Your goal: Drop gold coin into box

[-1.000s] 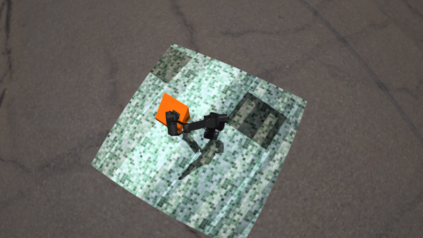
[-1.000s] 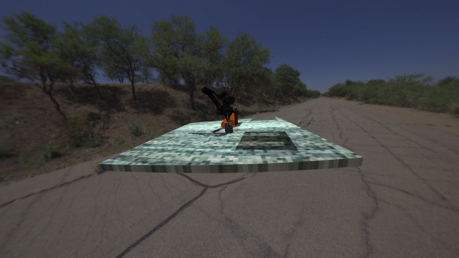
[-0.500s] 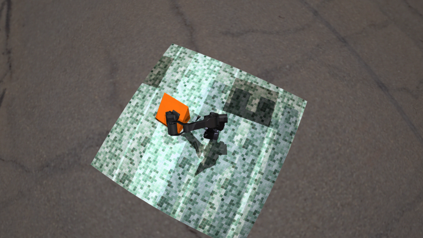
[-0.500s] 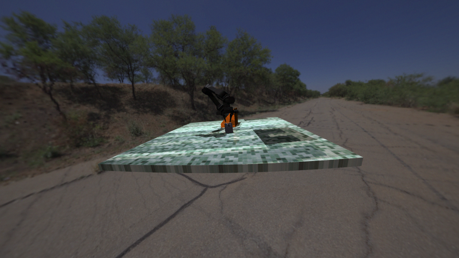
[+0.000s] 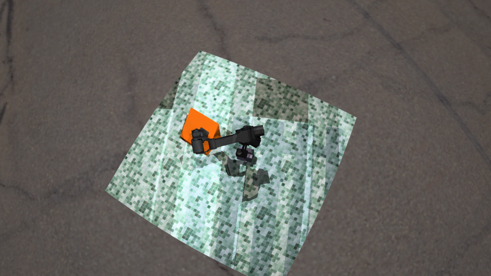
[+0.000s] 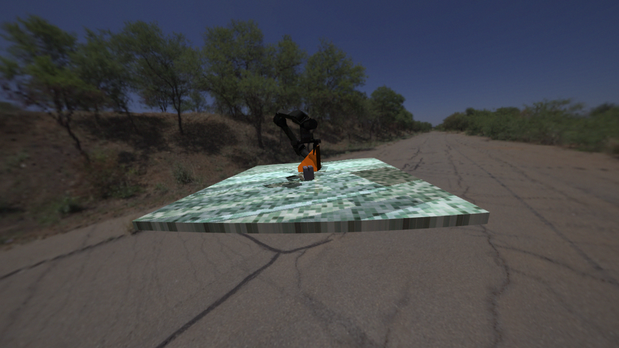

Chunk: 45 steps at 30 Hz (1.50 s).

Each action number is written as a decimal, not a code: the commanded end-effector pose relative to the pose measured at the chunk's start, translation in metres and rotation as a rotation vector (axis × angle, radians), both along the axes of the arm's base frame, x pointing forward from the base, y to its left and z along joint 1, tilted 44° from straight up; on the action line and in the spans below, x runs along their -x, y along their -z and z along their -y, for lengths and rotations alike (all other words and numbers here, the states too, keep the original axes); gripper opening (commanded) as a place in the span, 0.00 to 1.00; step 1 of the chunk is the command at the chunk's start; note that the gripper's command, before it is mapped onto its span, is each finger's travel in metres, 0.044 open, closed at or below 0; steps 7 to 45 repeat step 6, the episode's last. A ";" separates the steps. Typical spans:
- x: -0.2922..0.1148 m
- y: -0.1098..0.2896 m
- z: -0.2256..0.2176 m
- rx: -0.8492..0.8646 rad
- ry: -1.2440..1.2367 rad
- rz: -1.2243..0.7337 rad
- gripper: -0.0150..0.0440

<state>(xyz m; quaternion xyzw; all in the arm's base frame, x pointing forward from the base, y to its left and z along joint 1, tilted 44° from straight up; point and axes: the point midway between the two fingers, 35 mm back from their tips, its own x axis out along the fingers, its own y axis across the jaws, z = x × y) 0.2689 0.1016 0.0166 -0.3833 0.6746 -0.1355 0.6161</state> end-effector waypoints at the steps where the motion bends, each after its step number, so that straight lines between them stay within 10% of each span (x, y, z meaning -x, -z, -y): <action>1: 0.002 -0.003 0.000 0.004 0.010 -0.006 1.00; 45: 0.002 -0.003 0.000 0.004 0.010 -0.006 1.00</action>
